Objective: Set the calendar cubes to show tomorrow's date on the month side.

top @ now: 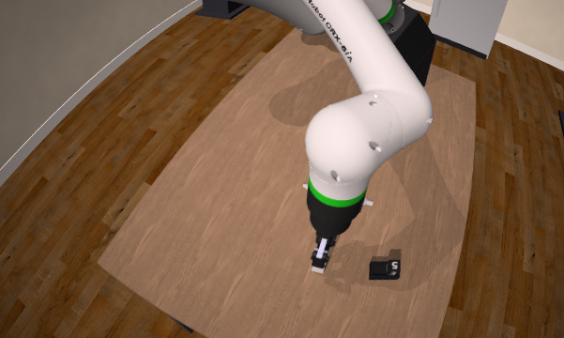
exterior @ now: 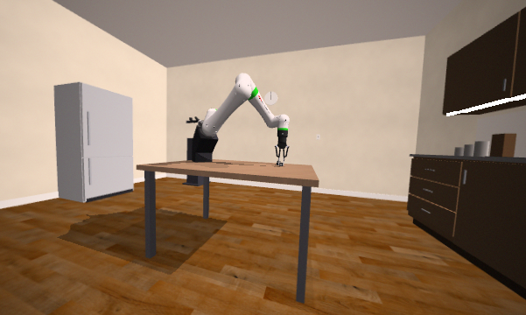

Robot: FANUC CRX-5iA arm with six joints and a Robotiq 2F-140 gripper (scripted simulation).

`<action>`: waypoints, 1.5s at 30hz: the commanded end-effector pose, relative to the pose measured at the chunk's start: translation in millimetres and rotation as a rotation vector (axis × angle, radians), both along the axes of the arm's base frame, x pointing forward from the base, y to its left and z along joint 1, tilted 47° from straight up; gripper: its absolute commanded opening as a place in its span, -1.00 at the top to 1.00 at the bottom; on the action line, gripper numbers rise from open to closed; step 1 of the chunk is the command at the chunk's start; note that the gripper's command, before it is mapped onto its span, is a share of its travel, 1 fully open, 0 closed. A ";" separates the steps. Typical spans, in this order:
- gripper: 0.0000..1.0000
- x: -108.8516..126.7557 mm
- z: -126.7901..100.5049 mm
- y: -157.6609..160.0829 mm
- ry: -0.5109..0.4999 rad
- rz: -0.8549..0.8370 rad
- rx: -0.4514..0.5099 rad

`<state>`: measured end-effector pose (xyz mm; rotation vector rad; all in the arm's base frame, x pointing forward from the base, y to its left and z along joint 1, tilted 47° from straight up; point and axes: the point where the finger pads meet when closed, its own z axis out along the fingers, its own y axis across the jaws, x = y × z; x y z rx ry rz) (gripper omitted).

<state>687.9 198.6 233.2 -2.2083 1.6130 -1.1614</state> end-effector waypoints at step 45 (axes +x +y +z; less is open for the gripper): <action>0.51 -63.7 55.8 40.5 0.156 0.362 -0.354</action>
